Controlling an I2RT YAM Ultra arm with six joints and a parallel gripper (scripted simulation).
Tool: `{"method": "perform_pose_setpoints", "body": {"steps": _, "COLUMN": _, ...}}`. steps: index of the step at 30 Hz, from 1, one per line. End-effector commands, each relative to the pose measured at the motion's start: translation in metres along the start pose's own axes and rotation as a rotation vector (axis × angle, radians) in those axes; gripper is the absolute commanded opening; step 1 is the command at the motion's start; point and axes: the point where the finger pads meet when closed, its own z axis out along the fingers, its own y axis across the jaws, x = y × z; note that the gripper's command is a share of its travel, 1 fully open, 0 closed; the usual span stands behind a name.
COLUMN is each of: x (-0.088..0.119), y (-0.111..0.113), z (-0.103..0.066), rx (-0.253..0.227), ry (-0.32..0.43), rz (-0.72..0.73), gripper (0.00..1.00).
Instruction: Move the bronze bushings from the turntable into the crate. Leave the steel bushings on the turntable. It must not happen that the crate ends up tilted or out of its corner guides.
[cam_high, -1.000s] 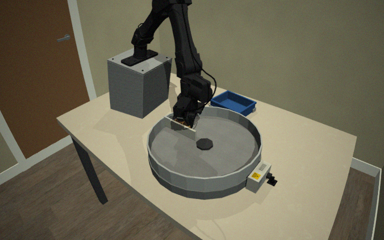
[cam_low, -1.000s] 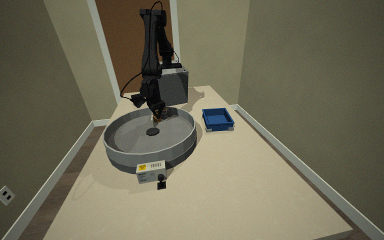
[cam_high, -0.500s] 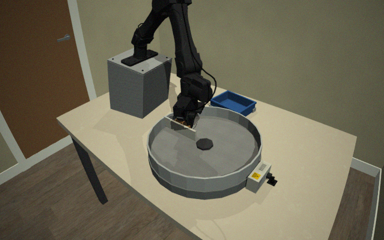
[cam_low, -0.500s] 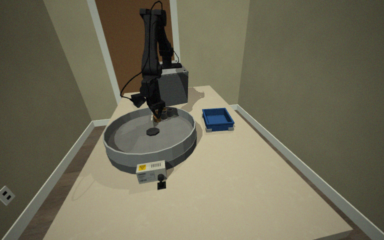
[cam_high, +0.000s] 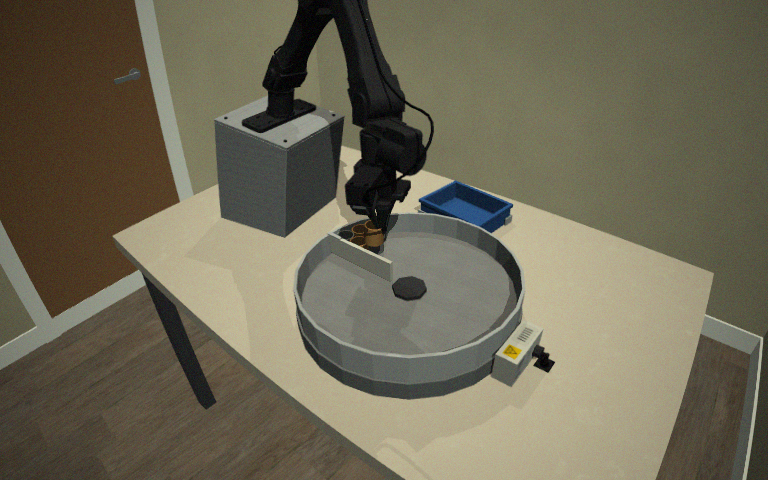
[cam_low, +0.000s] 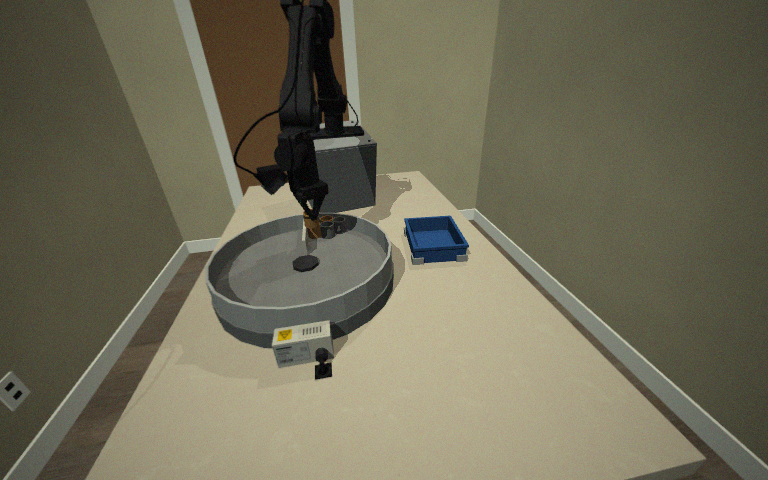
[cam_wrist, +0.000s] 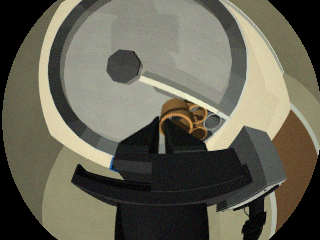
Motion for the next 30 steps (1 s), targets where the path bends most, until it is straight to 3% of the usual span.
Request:
{"method": "perform_pose_setpoints", "body": {"steps": 1, "x": -0.0115, "y": 0.0003, "z": -0.0282, "rx": -0.002, "ry": -0.027, "rz": 0.006, "gripper": 0.0}}
{"method": "perform_pose_setpoints", "body": {"steps": 7, "x": -0.0128, "y": 0.0026, "z": -0.0375, "rx": -0.007, "ry": -0.031, "rz": 0.007, "gripper": 0.0}}
{"method": "perform_pose_setpoints", "body": {"steps": 9, "x": -0.0107, "y": -0.0004, "z": -0.0313, "rx": 0.006, "ry": -0.021, "rz": 0.008, "gripper": 0.0}}
{"method": "perform_pose_setpoints", "body": {"steps": 30, "x": -0.0108, "y": -0.0003, "z": -0.031, "rx": 0.005, "ry": -0.021, "rz": 0.008, "gripper": 0.0}}
